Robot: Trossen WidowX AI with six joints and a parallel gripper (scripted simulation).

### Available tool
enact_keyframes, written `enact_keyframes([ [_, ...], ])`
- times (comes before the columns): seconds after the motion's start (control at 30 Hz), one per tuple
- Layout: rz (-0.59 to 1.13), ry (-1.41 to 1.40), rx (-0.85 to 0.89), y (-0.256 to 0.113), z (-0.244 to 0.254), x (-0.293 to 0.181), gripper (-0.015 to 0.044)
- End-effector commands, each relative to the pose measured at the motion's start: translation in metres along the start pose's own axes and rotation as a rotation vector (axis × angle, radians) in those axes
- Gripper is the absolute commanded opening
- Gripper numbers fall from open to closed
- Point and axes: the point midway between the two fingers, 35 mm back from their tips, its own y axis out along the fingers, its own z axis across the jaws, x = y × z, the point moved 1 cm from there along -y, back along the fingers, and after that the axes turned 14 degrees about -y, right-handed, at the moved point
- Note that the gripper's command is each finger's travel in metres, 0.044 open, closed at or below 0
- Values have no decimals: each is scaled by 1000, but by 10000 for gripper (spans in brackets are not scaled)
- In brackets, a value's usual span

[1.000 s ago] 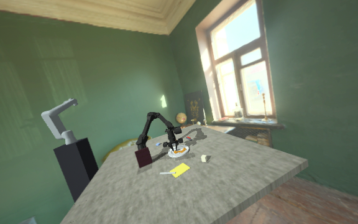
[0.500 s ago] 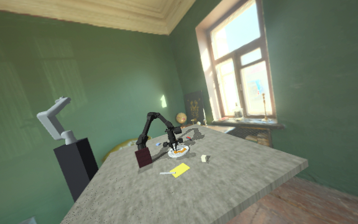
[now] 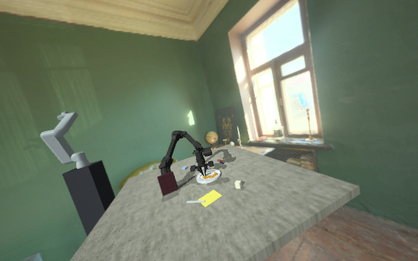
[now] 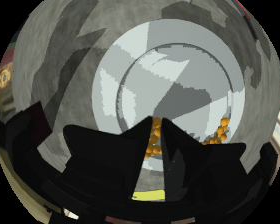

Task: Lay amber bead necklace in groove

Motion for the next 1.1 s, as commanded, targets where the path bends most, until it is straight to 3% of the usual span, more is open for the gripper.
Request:
enact_keyframes([
  [0.0, 0, -1, -1, 0, 0, 0, 0],
  [0.5, -6, 8, 0, -6, 1, 0, 0],
  [1.07, -5, 9, 2, -5, 35, -6, 0],
])
